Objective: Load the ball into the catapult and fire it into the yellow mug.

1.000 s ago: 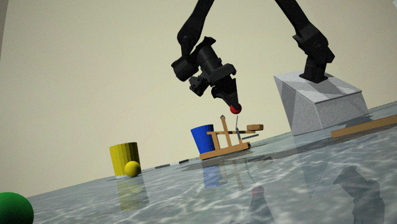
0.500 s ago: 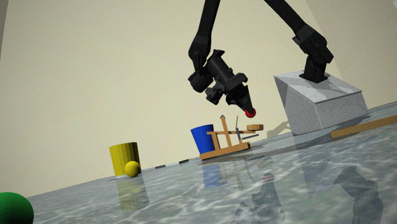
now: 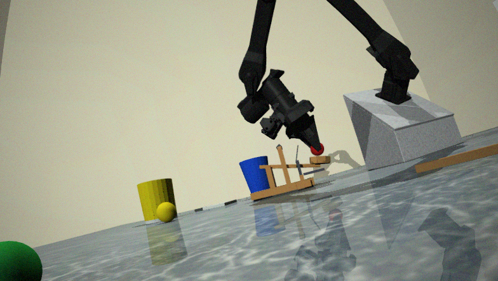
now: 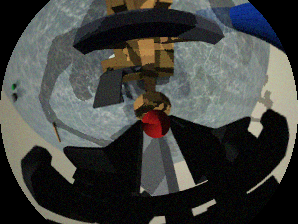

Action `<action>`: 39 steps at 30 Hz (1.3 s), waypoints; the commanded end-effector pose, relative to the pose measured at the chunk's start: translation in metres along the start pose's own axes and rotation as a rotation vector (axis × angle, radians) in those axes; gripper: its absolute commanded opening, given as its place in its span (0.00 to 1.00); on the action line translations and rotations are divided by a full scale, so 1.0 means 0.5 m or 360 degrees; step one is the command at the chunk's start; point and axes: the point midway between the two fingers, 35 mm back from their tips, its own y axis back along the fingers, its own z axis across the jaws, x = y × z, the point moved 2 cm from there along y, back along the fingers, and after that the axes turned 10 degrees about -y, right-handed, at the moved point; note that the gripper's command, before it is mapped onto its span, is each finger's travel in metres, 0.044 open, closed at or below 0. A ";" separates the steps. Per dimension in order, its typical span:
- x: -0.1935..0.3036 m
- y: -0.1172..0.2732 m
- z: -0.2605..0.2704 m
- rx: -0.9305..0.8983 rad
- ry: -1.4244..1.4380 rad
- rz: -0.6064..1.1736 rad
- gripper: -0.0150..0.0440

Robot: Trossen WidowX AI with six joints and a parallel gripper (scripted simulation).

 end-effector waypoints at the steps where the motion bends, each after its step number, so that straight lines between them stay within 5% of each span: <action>1: 0.000 0.000 0.000 0.0000 0.0000 0.0000 0.25; 6: 0.000 0.000 0.000 0.0000 0.0000 0.0000 0.25; 16: 0.001 0.005 0.000 0.0000 -0.0001 0.0000 0.70; 23: 0.064 0.198 -0.015 -0.0001 -0.0017 0.0011 1.00; 27: 0.036 0.166 -0.016 -0.0002 -0.0031 -0.0033 1.00; 39: -0.159 0.262 -0.035 0.0031 -0.0054 -0.0671 1.00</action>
